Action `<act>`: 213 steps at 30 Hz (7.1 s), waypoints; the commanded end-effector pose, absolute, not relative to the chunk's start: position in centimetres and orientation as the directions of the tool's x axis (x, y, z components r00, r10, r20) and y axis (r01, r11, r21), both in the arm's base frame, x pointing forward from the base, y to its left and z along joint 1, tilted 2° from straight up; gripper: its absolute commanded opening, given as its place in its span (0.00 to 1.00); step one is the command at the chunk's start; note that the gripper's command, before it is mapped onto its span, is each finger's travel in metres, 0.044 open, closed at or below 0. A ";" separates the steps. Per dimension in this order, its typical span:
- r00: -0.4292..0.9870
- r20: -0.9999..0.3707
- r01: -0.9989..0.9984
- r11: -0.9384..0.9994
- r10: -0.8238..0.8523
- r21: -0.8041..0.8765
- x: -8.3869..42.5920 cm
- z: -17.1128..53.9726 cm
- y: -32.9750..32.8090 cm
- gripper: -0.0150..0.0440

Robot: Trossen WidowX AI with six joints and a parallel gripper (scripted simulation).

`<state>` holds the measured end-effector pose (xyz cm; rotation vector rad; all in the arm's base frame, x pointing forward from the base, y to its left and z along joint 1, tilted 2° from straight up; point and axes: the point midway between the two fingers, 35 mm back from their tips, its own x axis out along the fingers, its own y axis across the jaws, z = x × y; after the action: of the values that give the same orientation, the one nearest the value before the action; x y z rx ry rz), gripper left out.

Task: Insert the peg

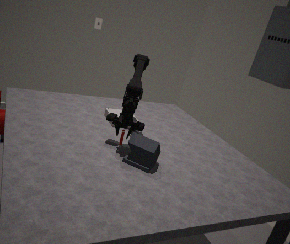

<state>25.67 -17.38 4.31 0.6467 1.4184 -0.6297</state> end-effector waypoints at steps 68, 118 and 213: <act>0.053 -0.989 0.573 0.815 -0.139 -0.083 27.3 12.7 -16.0 0.25; 0.144 -0.920 0.259 0.912 -0.363 -0.320 30.7 14.2 -12.3 0.25; 0.423 -0.702 -0.108 0.737 -0.573 -0.667 36.3 15.2 -6.8 0.25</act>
<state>36.10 -6.37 16.12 -0.6949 1.1036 -0.3268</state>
